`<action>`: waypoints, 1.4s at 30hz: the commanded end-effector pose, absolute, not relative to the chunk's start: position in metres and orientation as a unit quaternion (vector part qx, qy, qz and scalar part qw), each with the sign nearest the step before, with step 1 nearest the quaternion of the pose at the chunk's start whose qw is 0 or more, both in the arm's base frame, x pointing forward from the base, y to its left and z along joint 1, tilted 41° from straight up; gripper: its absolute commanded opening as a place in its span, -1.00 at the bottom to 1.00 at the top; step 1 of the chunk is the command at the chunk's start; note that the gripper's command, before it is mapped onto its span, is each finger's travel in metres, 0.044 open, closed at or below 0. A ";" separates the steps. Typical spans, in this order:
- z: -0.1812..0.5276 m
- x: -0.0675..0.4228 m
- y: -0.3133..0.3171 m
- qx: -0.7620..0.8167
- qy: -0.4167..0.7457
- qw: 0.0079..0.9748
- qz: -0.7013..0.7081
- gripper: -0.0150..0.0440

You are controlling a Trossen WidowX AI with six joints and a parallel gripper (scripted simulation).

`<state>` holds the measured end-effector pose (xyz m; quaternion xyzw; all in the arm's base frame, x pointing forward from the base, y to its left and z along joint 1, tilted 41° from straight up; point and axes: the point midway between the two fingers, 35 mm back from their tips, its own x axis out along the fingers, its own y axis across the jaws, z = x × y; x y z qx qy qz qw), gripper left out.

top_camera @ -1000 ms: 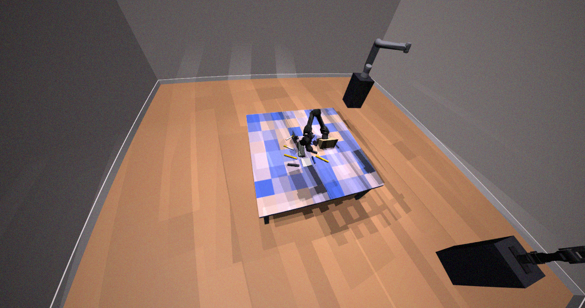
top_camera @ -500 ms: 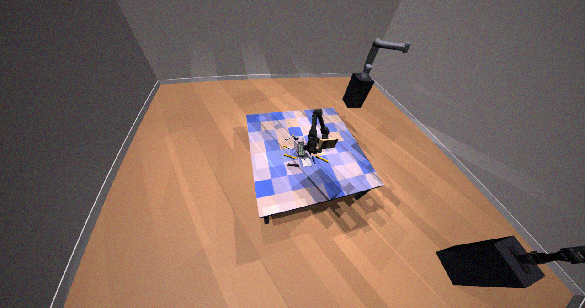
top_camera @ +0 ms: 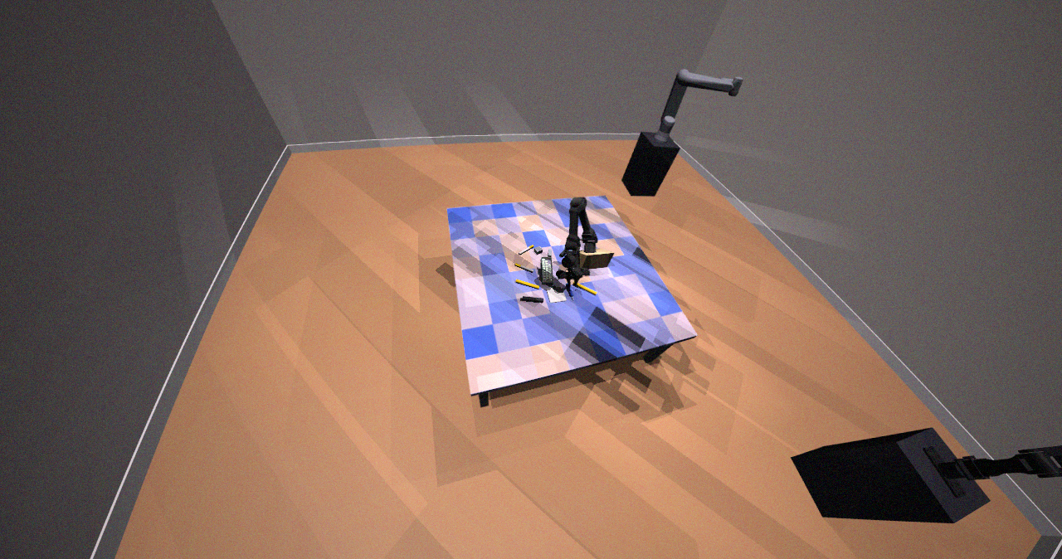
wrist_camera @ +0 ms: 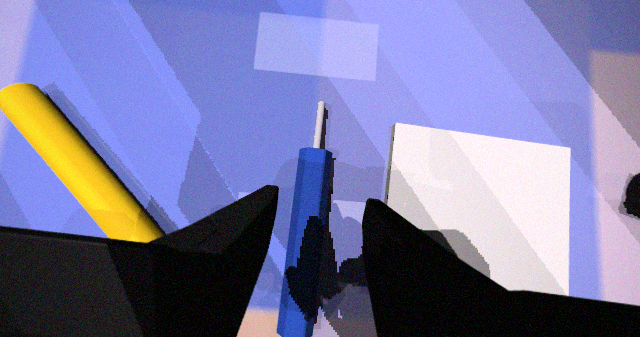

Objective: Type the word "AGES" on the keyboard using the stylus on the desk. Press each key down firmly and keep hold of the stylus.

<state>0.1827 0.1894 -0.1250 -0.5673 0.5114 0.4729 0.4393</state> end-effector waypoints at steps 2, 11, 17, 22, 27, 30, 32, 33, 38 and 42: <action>-0.128 0.181 0.187 -0.568 0.509 0.435 0.478 0.02; -0.133 0.181 0.183 -0.568 0.509 0.435 0.478 0.02; -0.137 0.181 0.181 -0.568 0.509 0.435 0.478 0.02; -0.140 0.181 0.179 -0.568 0.509 0.435 0.478 0.02; -0.143 0.181 0.176 -0.568 0.509 0.435 0.478 0.02; -0.145 0.182 0.175 -0.568 0.509 0.435 0.478 0.02; -0.146 0.182 0.174 -0.568 0.509 0.435 0.478 0.02; -0.146 0.182 0.173 -0.568 0.509 0.435 0.478 0.02; -0.149 0.182 0.171 -0.569 0.509 0.435 0.477 0.02; -0.152 0.182 0.169 -0.569 0.509 0.435 0.477 0.02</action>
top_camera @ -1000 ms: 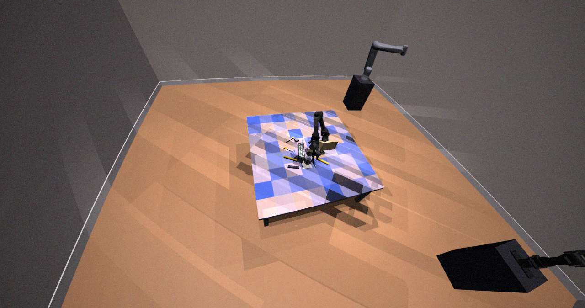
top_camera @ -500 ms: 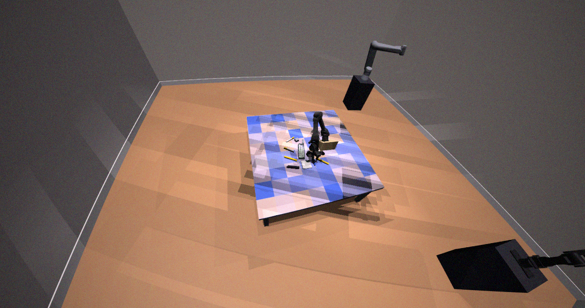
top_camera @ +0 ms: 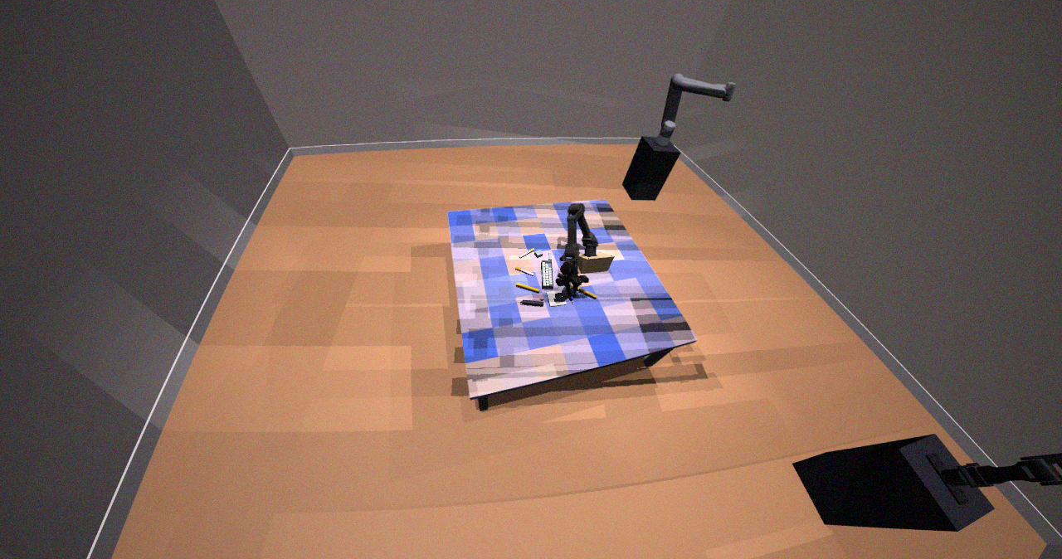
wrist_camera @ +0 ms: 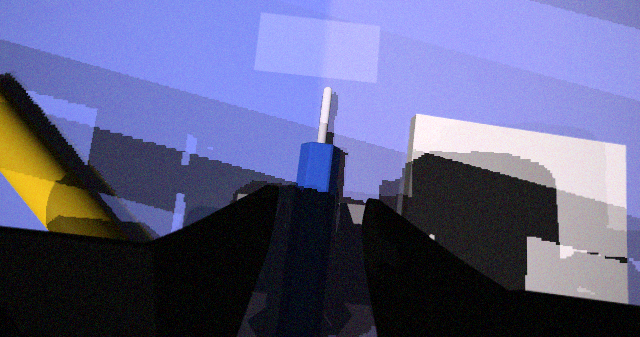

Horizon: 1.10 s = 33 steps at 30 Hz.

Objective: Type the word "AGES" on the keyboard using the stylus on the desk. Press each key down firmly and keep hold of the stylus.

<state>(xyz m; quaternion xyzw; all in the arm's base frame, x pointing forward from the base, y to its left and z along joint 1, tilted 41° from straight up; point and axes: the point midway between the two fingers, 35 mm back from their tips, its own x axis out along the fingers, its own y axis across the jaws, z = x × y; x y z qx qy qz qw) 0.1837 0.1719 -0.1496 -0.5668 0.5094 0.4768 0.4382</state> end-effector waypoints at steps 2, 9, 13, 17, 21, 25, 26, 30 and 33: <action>-0.153 0.183 0.168 -0.569 0.509 0.435 0.477 0.02; -0.157 0.183 0.164 -0.569 0.510 0.435 0.477 0.02; -0.159 0.183 0.162 -0.569 0.510 0.435 0.477 0.02; -0.161 0.183 0.161 -0.569 0.510 0.435 0.477 0.02; -0.164 0.184 0.159 -0.569 0.510 0.435 0.477 0.02; -0.166 0.184 0.157 -0.569 0.510 0.435 0.477 0.02; -0.167 0.184 0.156 -0.569 0.510 0.435 0.477 0.02; -0.169 0.184 0.154 -0.569 0.510 0.435 0.477 0.02; -0.171 0.184 0.153 -0.569 0.510 0.435 0.477 0.02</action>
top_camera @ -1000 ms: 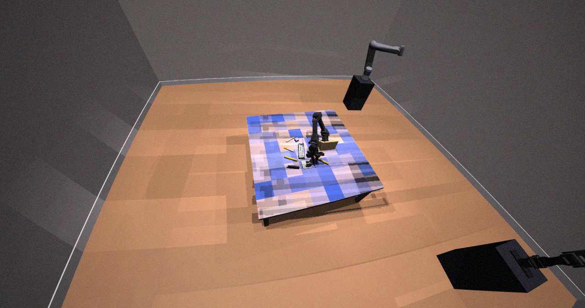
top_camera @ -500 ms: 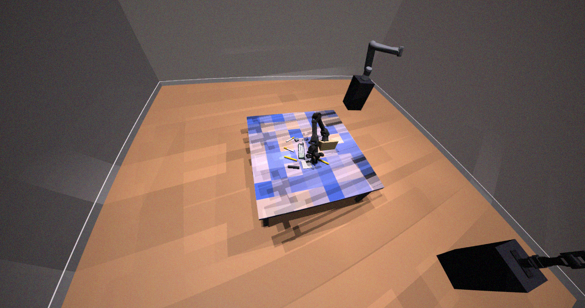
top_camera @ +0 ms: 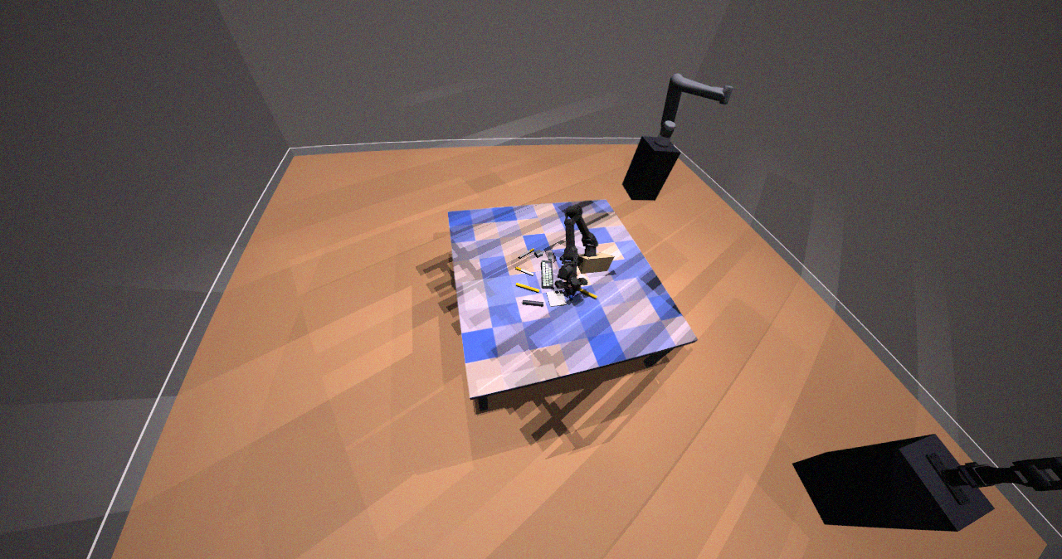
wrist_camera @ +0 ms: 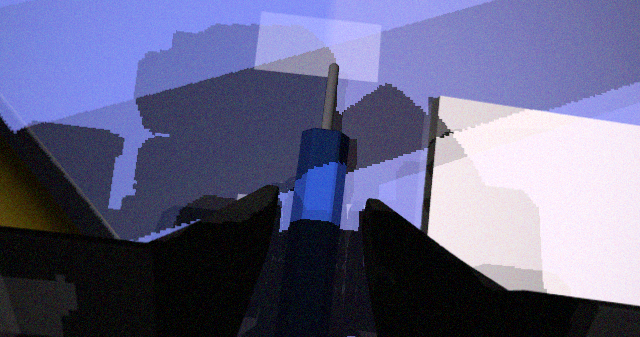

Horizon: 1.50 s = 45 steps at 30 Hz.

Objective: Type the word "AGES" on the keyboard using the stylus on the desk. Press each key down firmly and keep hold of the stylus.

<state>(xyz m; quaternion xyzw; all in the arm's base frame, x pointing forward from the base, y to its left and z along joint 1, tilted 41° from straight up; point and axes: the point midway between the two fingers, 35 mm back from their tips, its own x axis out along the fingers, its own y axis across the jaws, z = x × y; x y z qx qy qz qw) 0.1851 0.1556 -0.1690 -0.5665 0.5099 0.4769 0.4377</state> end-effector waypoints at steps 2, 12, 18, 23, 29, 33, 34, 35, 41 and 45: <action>-0.172 0.184 0.152 -0.569 0.510 0.435 0.477 0.02; -0.172 0.185 0.152 -0.567 0.511 0.437 0.477 -0.36; -0.172 0.185 0.152 -0.567 0.511 0.437 0.477 -0.49; -0.170 0.185 0.154 -0.567 0.511 0.437 0.477 -0.49; -0.150 0.184 0.173 -0.566 0.510 0.437 0.478 -0.49; -0.134 0.181 0.185 -0.566 0.510 0.438 0.478 -0.49; -0.134 0.181 0.185 -0.566 0.510 0.438 0.478 -0.49; -0.134 0.181 0.185 -0.566 0.510 0.438 0.478 -0.49; -0.134 0.181 0.185 -0.566 0.510 0.438 0.478 -0.49; -0.134 0.181 0.185 -0.566 0.510 0.438 0.478 -0.49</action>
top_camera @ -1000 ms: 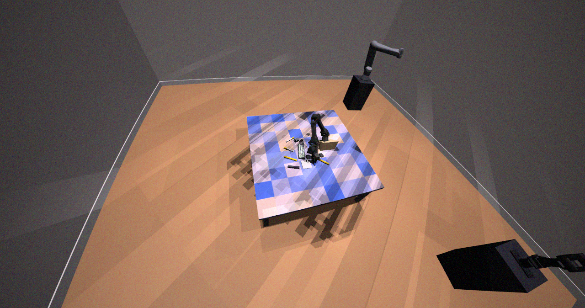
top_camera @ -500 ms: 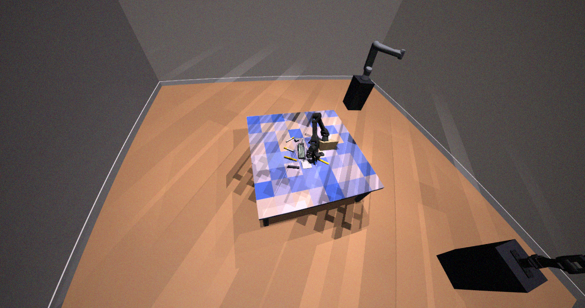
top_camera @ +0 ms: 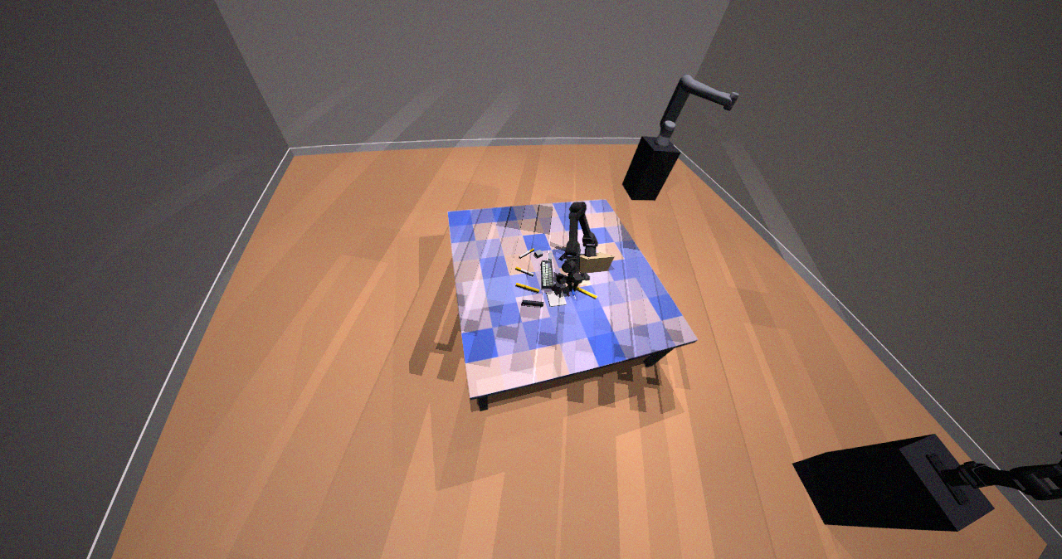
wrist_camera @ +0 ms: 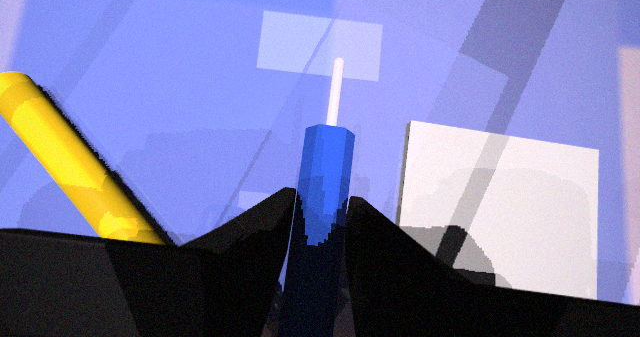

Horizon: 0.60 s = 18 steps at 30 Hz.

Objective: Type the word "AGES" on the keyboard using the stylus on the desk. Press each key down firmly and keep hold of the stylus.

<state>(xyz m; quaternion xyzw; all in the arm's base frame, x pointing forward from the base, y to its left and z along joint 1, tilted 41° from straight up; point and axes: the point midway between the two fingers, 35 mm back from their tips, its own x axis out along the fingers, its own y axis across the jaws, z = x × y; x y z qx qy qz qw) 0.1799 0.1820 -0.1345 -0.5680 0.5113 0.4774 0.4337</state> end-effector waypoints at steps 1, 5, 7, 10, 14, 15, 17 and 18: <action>-0.134 0.180 0.182 -0.566 0.513 0.436 0.476 -0.49; -0.131 0.187 0.184 -0.523 0.551 0.473 0.446 -0.49; -0.129 0.192 0.185 -0.496 0.572 0.494 0.427 -0.49; -0.126 0.199 0.186 -0.454 0.602 0.523 0.397 -0.49; -0.121 0.210 0.187 -0.395 0.639 0.558 0.353 -0.49; -0.120 0.212 0.187 -0.380 0.647 0.566 0.341 -0.49; -0.117 0.217 0.187 -0.350 0.664 0.580 0.318 -0.49; -0.116 0.219 0.187 -0.334 0.672 0.586 0.306 -0.49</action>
